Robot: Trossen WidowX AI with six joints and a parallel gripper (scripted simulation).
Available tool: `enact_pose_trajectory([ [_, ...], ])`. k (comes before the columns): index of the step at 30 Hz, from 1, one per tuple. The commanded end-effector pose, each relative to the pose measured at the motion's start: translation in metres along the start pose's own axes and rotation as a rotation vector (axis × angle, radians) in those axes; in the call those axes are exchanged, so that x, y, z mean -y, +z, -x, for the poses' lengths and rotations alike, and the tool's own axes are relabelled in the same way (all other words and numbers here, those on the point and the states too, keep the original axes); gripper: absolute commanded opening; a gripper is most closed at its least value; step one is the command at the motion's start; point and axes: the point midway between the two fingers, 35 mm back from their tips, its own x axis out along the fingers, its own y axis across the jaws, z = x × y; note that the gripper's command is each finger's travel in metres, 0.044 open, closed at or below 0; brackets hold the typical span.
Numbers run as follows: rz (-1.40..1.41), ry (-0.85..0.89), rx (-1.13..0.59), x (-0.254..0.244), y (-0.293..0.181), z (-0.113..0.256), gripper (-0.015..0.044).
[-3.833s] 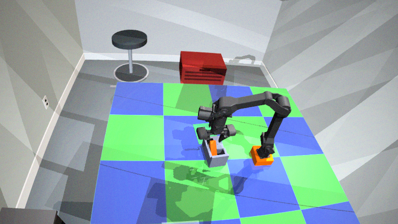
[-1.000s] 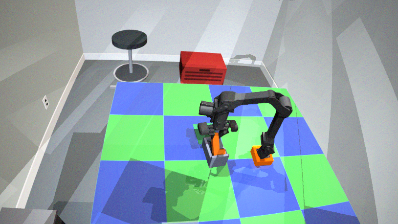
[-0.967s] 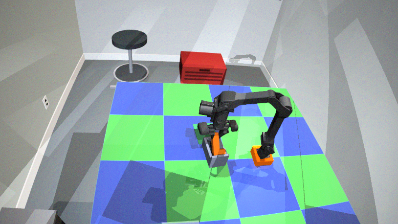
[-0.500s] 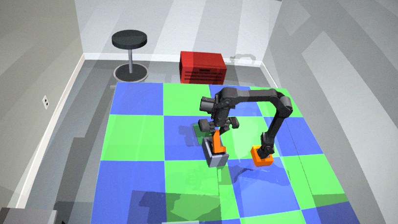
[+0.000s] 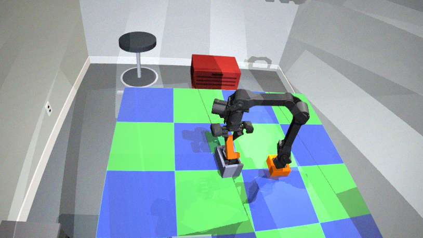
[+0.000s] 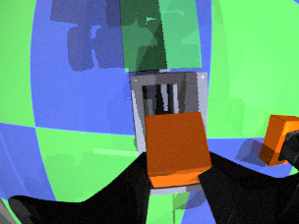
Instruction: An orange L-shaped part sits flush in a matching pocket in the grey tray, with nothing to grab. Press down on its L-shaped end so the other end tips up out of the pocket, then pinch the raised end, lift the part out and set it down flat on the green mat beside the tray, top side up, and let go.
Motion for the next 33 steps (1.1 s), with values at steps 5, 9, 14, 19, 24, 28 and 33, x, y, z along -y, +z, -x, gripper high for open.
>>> enact_pose_trajectory([
  [5,0.0,0.007,0.002,0.003,0.036,0.0,0.0],
  [9,0.0,0.007,0.004,0.005,0.054,0.0,0.0],
  [14,0.0,0.007,0.005,0.007,0.074,0.0,0.0],
  [19,0.0,0.007,0.007,0.008,0.094,0.0,0.0],
  [24,0.0,0.007,0.008,0.01,0.115,0.001,0.0],
  [28,0.0,0.006,0.009,0.011,0.133,0.001,0.0],
  [33,0.0,0.006,0.01,0.013,0.149,0.001,0.0],
])
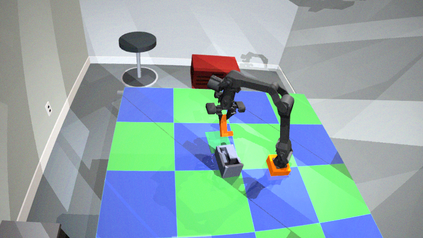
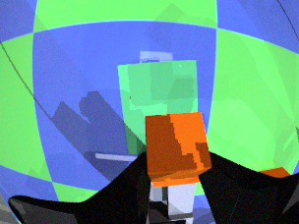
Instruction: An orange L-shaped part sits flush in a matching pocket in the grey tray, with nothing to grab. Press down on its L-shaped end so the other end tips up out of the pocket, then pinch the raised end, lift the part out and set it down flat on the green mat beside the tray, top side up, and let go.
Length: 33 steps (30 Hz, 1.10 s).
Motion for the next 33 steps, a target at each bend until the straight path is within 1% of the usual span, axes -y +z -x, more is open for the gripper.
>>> enact_pose_trajectory([
  [1,0.005,0.0,0.006,0.001,0.009,0.002,0.0],
  [7,0.005,0.0,0.006,0.001,0.009,-0.002,0.0],
  [33,0.005,0.0,0.005,0.001,0.01,-0.042,0.0],
])
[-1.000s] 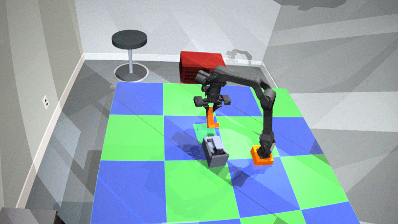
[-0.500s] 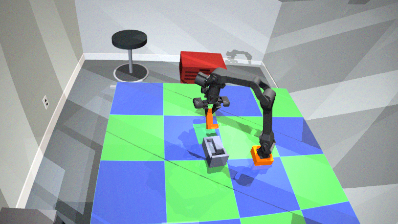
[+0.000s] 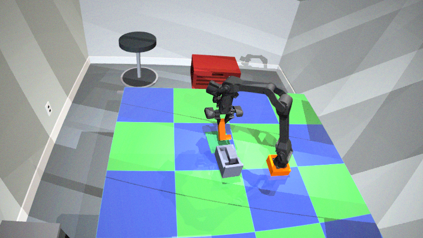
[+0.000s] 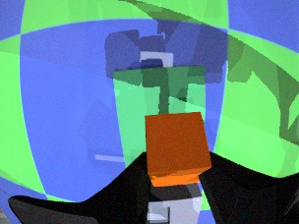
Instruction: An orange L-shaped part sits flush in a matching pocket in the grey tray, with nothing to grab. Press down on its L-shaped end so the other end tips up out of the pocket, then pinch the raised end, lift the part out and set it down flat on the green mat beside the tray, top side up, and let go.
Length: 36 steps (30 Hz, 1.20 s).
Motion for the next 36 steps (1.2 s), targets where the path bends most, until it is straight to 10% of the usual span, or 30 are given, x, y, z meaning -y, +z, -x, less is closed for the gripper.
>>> enact_pose_trajectory([
  [1,0.0,-0.002,0.003,0.0,0.0,-0.007,0.0],
  [36,0.004,-0.002,-0.001,0.001,0.0,-0.043,0.0],
])
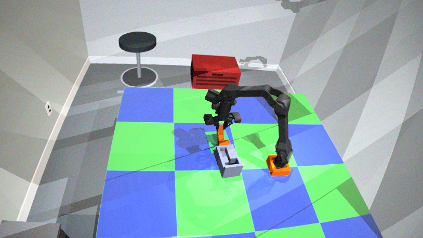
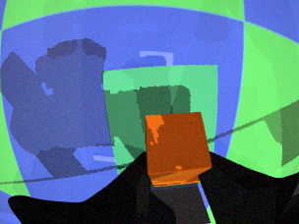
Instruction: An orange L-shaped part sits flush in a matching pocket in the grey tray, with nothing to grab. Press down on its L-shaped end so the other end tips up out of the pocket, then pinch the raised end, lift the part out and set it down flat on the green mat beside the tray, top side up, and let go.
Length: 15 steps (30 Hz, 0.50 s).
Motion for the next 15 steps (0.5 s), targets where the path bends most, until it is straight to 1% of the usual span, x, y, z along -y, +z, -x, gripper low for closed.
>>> enact_pose_trajectory([
  [1,0.0,0.0,0.0,0.0,0.0,0.0,0.0026],
  [10,0.0,0.0,0.0,0.0,0.0,0.002,0.0262],
  [13,-0.001,0.0,0.001,-0.002,0.002,0.02,0.0341],
  [15,-0.002,0.0,0.002,-0.003,0.003,0.041,0.0394],
])
